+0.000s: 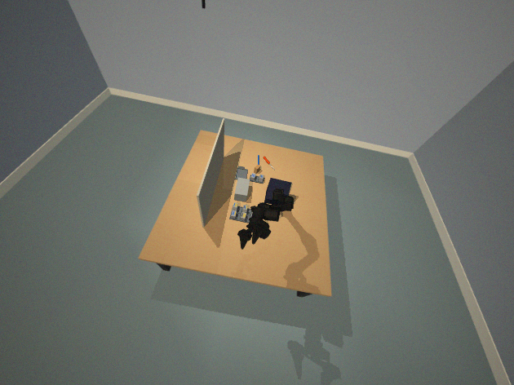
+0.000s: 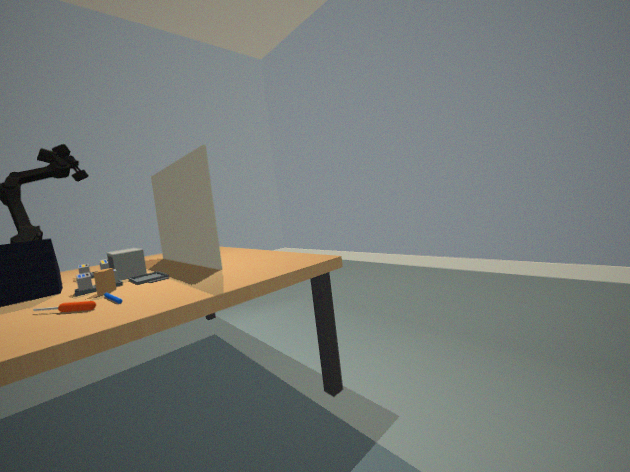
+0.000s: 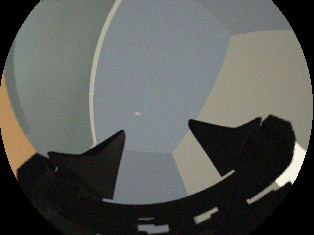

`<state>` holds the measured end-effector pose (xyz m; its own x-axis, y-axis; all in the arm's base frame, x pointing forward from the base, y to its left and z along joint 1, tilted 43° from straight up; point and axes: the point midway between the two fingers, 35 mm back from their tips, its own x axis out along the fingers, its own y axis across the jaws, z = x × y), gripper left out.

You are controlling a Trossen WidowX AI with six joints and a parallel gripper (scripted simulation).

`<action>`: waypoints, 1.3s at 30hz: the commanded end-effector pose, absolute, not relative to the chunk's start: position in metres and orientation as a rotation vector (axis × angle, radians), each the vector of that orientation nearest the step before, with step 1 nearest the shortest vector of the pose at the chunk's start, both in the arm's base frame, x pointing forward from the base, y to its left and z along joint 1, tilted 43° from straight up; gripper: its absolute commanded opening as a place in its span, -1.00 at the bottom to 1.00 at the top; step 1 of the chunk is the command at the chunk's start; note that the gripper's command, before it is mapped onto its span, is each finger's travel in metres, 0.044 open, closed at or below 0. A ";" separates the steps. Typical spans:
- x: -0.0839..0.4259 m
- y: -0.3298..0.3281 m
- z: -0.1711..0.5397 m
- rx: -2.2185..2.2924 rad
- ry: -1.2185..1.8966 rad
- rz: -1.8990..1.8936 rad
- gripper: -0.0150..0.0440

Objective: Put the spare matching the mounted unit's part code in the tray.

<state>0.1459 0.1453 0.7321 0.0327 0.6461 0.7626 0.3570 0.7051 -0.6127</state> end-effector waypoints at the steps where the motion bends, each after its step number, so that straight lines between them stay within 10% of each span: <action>1: 0.203 0.145 0.713 -0.841 -1.387 0.324 1.00; 20: 0.429 0.026 0.540 -0.600 -0.386 0.336 1.00; 39: 0.472 -0.096 0.317 -0.082 0.462 0.225 1.00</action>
